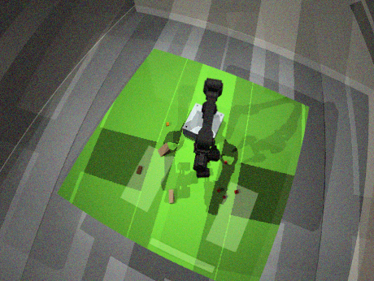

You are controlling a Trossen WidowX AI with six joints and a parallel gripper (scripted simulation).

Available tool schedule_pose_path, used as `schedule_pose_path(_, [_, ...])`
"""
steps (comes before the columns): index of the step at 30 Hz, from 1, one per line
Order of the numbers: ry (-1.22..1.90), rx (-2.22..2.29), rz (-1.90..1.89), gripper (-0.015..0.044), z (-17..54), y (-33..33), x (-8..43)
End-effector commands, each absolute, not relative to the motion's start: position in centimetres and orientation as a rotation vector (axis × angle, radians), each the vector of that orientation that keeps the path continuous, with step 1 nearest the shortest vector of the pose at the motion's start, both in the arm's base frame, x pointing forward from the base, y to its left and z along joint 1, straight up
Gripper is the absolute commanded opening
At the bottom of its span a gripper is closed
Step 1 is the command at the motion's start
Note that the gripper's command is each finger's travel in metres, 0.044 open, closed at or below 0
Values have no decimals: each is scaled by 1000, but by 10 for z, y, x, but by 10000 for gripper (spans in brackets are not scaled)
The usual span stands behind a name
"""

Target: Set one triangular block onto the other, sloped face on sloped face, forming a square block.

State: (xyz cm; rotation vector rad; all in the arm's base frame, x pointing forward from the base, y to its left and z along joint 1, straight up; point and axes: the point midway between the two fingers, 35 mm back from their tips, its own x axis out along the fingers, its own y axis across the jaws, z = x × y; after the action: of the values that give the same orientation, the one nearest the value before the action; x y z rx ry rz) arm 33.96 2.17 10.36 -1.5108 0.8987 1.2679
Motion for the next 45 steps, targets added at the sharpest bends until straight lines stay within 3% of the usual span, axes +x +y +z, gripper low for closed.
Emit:
schedule_pose_path(1, [911, -1596, 1363, 440, 93, -49, 334])
schedule_pose_path(15, [817, -1719, 1663, 440, 68, -206, 256])
schedule_pose_path(45, [814, -1720, 1666, 440, 35, -209, 260])
